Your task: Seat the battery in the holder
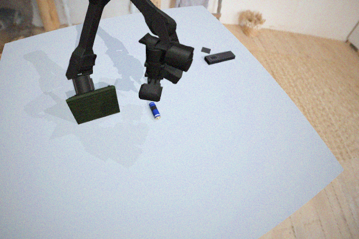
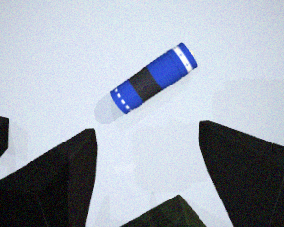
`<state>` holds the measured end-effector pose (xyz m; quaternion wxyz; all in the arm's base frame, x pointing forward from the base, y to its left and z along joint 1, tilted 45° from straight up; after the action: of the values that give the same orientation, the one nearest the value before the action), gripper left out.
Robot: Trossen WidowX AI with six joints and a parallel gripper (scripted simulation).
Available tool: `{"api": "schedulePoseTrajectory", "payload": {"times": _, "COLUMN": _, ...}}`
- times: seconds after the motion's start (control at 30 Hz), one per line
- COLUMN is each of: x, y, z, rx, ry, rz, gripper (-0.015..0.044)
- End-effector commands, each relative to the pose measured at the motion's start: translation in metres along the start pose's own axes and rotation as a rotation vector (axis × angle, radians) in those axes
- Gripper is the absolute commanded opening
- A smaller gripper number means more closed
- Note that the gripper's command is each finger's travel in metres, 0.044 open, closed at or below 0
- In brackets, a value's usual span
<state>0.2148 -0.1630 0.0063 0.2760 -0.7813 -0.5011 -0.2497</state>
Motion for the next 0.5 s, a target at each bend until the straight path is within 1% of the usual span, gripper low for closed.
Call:
{"api": "schedulePoseTrajectory", "payload": {"times": 0.0, "x": -0.007, "y": -0.001, "z": 0.025, "rx": 0.011, "ry": 0.01, "rz": 0.509, "gripper": 0.0237}}
{"api": "schedulePoseTrajectory", "payload": {"times": 0.13, "x": -0.011, "y": -0.001, "z": 0.041, "rx": 0.012, "ry": 0.007, "rz": 0.877, "gripper": 0.0237}}
{"api": "schedulePoseTrajectory", "payload": {"times": 0.2, "x": -0.012, "y": -0.001, "z": 0.046, "rx": 0.013, "ry": 0.007, "rz": 0.997, "gripper": 0.0237}}
{"api": "schedulePoseTrajectory", "payload": {"times": 0.47, "x": -0.012, "y": -0.001, "z": 0.047, "rx": 0.013, "ry": 0.006, "rz": 1.012, "gripper": 0.0237}}
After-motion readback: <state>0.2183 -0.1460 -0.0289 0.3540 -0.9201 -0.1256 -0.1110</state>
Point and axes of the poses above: the point midway between the two fingers, 35 mm back from their tips, its own z axis out along the fingers, its own x axis across the jaws, y = z × x, the point moved 5 cm from there along -z, back along the fingers, and after that the axes turned 15 degrees about -z, right-handed, at the moved point
